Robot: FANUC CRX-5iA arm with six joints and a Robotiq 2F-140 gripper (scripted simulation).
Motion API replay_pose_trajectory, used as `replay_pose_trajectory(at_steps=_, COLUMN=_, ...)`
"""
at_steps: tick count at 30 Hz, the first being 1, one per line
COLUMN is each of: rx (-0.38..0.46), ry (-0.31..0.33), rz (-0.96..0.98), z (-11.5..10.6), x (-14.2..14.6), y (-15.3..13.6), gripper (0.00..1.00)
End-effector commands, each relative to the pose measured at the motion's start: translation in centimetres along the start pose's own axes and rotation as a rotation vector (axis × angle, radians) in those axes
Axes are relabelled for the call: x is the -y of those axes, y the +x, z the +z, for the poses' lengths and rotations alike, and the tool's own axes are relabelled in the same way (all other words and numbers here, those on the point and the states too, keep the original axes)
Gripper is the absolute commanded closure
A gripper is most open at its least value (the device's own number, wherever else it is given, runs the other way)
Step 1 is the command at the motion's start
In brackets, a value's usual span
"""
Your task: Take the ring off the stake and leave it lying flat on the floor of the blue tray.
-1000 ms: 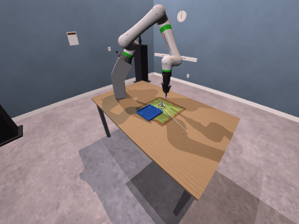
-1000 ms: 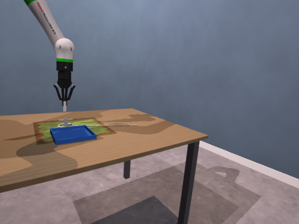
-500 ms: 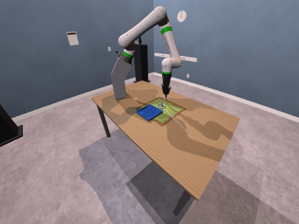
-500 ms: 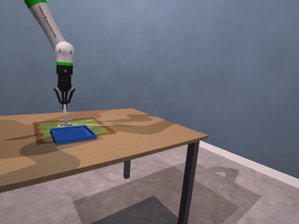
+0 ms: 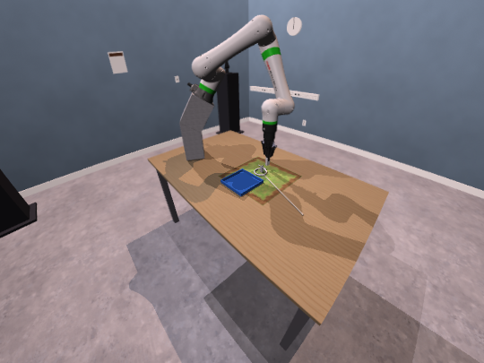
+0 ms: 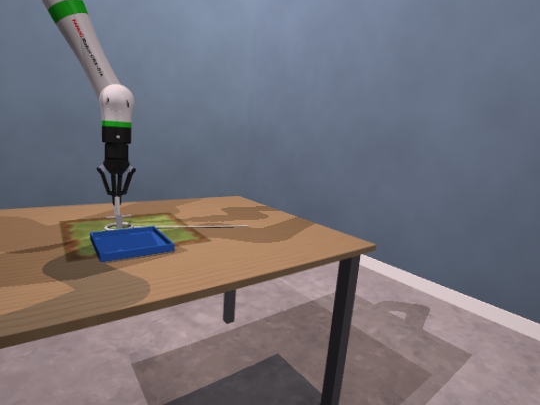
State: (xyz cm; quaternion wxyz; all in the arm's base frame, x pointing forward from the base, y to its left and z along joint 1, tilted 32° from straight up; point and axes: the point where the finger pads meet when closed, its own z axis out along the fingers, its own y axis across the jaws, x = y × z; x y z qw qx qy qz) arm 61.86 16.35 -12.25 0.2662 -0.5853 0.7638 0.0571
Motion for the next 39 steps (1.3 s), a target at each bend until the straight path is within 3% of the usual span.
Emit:
replay_pose_trajectory(at_steps=1, rx=0.000, ry=0.001, rz=0.000, z=0.5, x=0.1, y=0.0, gripper=0.90)
replay_pose_trajectory(at_steps=15, rx=0.000, ry=0.001, rz=0.000, z=1.8, x=0.1, y=0.0, gripper=0.90)
replay_pose_trajectory(at_steps=39, rx=0.000, ry=0.001, rz=0.000, z=1.9, x=0.1, y=-0.1, gripper=0.90)
